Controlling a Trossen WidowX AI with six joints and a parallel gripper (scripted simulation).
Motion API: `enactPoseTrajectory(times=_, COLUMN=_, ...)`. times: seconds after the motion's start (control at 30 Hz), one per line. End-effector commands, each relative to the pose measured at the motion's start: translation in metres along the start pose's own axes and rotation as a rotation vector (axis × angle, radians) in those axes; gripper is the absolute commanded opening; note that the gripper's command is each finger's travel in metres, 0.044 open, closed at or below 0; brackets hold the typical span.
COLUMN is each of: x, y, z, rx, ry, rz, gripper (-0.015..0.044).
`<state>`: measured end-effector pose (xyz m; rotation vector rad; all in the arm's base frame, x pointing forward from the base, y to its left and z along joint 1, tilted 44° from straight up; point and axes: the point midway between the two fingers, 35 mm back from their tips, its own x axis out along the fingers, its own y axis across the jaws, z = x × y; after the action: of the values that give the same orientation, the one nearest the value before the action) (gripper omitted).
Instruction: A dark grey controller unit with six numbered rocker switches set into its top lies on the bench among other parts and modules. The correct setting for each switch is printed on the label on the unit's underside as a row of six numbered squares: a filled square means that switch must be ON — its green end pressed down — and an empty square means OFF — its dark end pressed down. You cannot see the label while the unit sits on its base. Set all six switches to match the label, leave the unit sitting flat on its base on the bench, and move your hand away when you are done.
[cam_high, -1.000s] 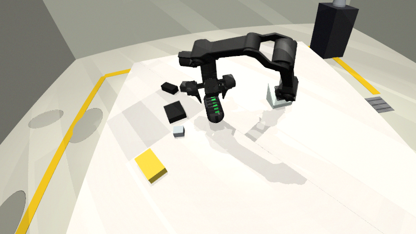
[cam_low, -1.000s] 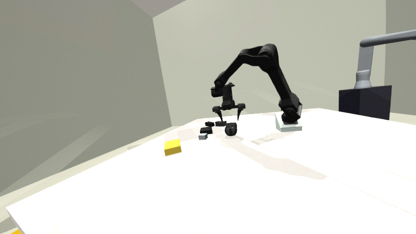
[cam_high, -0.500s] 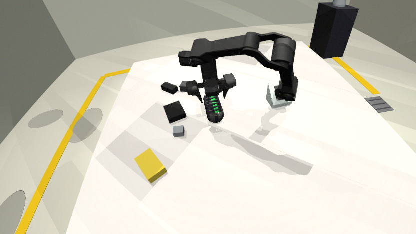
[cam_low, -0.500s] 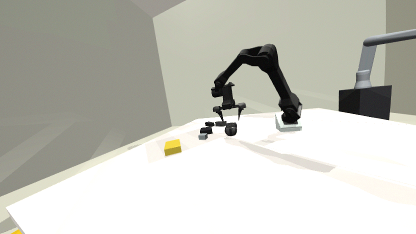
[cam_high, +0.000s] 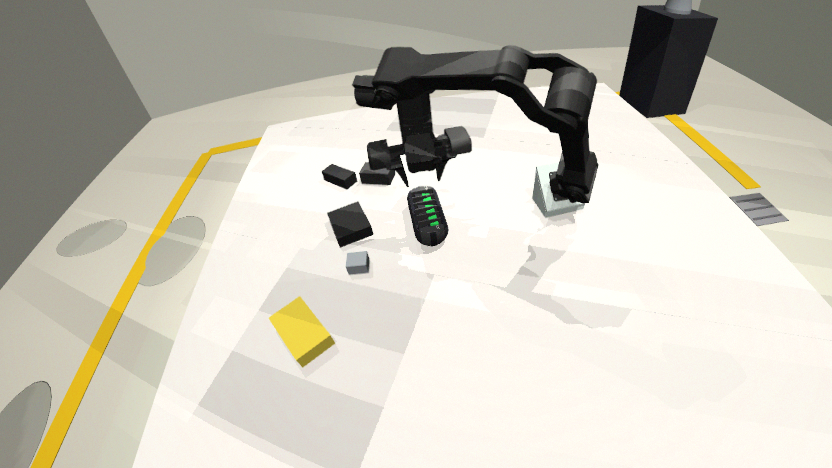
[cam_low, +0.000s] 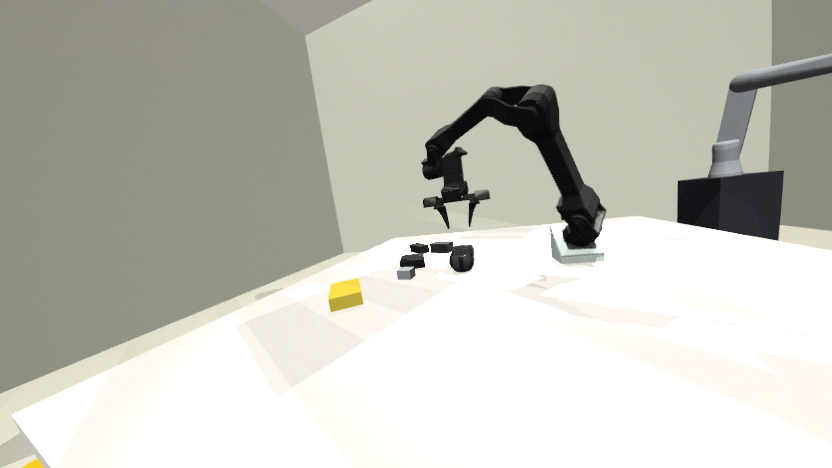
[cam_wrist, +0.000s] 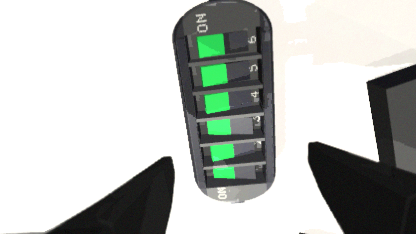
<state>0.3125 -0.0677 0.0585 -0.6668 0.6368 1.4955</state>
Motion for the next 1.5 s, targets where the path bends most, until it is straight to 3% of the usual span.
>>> enactPoseTrajectory(times=0.0, x=0.000, y=0.001, z=-0.001, rx=-0.002, ry=0.001, rz=0.004, gripper=0.0204)
enactPoseTrajectory(times=0.27, x=0.000, y=0.001, z=-0.001, rx=-0.002, ry=0.001, rz=0.004, gripper=0.0000)
enactPoseTrajectory(times=0.6, x=0.000, y=0.001, z=-0.001, rx=-0.002, ry=0.001, rz=0.004, gripper=0.0000)
enactPoseTrajectory(times=1.17, x=0.000, y=0.000, z=0.000, rx=0.000, ry=0.000, rz=0.001, gripper=0.0440)
enactPoseTrajectory(times=1.23, x=0.000, y=0.000, z=0.000, rx=0.000, ry=0.000, rz=0.001, gripper=0.0440)
enactPoseTrajectory(times=1.47, x=0.059, y=-0.044, z=-0.006, rx=0.002, ry=-0.016, rz=0.001, gripper=0.0256)
